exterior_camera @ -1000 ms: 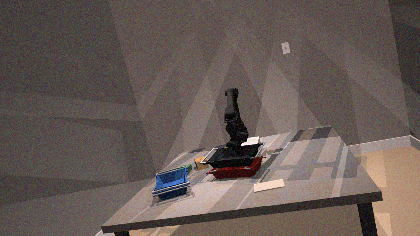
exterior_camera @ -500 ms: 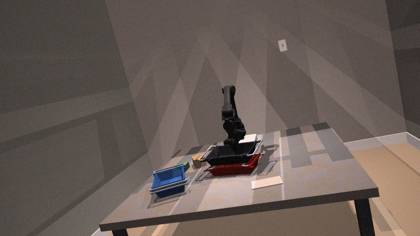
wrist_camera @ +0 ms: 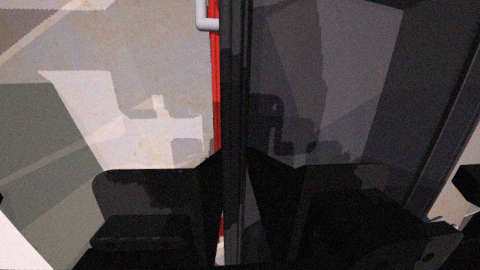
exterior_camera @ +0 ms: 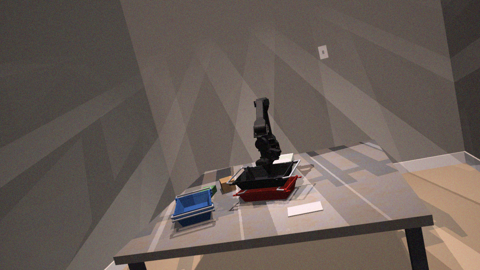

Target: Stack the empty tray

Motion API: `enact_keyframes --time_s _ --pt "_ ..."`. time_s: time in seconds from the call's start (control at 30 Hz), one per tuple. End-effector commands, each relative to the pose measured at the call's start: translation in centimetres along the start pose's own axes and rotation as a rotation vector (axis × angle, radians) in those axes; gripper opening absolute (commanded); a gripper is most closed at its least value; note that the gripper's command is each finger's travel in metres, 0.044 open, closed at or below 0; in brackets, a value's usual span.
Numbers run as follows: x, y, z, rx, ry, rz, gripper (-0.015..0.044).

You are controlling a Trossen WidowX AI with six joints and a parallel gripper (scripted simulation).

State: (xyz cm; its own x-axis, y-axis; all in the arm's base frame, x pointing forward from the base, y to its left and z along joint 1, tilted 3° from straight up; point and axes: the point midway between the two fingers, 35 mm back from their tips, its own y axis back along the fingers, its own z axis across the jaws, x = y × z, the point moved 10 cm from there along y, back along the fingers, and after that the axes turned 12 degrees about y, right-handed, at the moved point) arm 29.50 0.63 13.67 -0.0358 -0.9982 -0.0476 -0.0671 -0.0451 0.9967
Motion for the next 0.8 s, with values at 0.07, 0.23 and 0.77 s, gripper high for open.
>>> enact_keyframes --time_s 0.07,0.23,0.77 --pt "-0.02 -0.47 0.37 -0.026 -0.001 -0.006 0.0" --pt "-0.02 -0.47 0.37 -0.026 -0.001 -0.006 0.0" --pt "0.0 -0.05 0.01 -0.001 0.0 0.0 0.0"
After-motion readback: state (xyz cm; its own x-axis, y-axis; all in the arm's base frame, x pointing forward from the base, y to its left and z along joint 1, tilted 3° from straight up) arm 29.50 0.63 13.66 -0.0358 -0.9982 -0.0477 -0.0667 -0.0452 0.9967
